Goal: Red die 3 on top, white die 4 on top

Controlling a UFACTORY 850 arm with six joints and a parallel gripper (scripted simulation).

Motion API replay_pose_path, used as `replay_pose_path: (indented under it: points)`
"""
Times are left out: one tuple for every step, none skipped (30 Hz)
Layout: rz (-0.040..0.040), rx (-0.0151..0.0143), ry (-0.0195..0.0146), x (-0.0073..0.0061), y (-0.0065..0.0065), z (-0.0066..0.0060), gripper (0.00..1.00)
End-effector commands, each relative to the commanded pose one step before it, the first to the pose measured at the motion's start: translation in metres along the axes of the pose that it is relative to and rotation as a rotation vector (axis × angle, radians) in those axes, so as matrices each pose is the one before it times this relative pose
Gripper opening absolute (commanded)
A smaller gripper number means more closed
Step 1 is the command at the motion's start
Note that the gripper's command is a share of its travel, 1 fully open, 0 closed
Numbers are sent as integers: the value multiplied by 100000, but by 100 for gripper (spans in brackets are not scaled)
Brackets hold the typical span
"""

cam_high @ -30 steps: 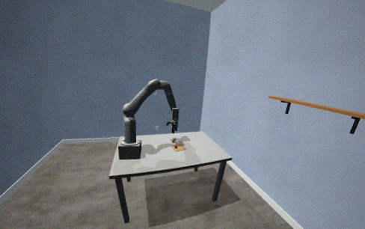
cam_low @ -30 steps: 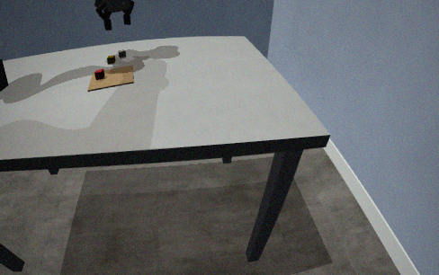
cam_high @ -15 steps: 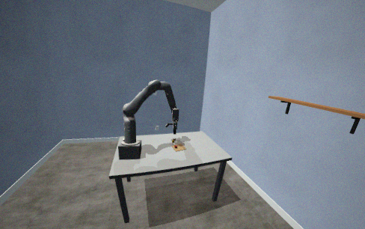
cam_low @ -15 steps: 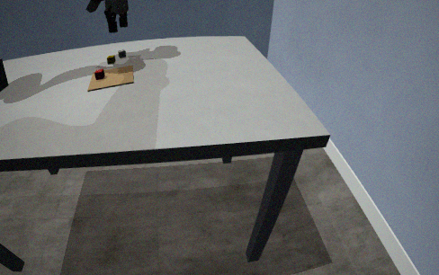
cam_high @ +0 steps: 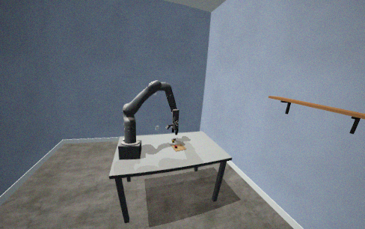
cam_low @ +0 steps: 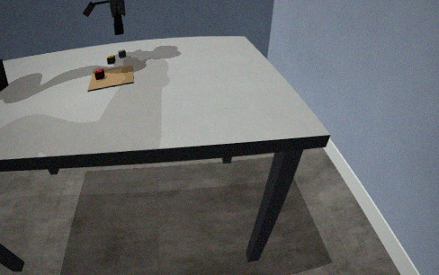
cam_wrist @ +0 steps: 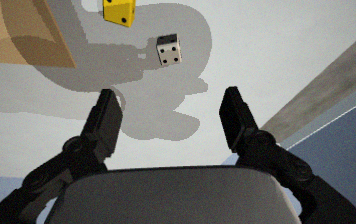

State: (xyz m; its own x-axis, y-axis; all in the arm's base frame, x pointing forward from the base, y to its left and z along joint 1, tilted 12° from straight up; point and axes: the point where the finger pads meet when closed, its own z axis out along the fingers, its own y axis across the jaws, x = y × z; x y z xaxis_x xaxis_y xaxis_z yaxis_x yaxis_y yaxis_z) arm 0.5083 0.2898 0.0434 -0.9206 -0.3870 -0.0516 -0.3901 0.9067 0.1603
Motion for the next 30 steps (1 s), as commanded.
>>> replay_pose_path:
  points:
    - [-12117, -2981, -1779, -115, -51, 150, 100]
    - [-3114, 4, 13, 0, -17, 64, 100]
    - [-2490, 3, 10, 0, -14, 51, 100]
    - [-1896, 2, 8, 0, -11, 39, 100]
    - [-1347, 2, 6, 1, -8, 28, 100]
    - [-865, 1, 4, 0, -5, 18, 100]
    - [-469, 1, 2, 0, -3, 10, 100]
    - [-182, 0, 1, 0, -1, 4, 100]
    - [-27, 0, 0, 0, 0, 1, 100]
    - [0, 0, 0, 0, 0, 0, 42]
    - [0, 0, 0, 0, 0, 0, 42]
    - [0, 0, 0, 0, 0, 0, 42]
    - [0, 0, 0, 0, 0, 0, 42]
    - [0, 0, 0, 0, 0, 0, 42]
    - [0, 0, 0, 0, 0, 0, 42]
    - [0, 0, 0, 0, 0, 0, 42]
    - [0, 0, 0, 0, 0, 0, 42]
    - [0, 0, 0, 0, 0, 0, 42]
    - [0, 0, 0, 0, 0, 0, 42]
    - [0, 0, 0, 0, 0, 0, 42]
    - [0, 0, 0, 0, 0, 0, 42]
    - [0, 0, 0, 0, 0, 0, 42]
    - [0, 0, 0, 0, 0, 0, 42]
    - [0, 0, 0, 0, 0, 0, 42]
    - [0, 0, 0, 0, 0, 0, 42]
    - [0, 0, 0, 0, 0, 0, 42]
    - [0, 0, 0, 0, 0, 0, 42]
    - [0, 0, 0, 0, 0, 0, 42]
    - [0, 0, 0, 0, 0, 0, 42]
    - [0, 0, 0, 0, 0, 0, 42]
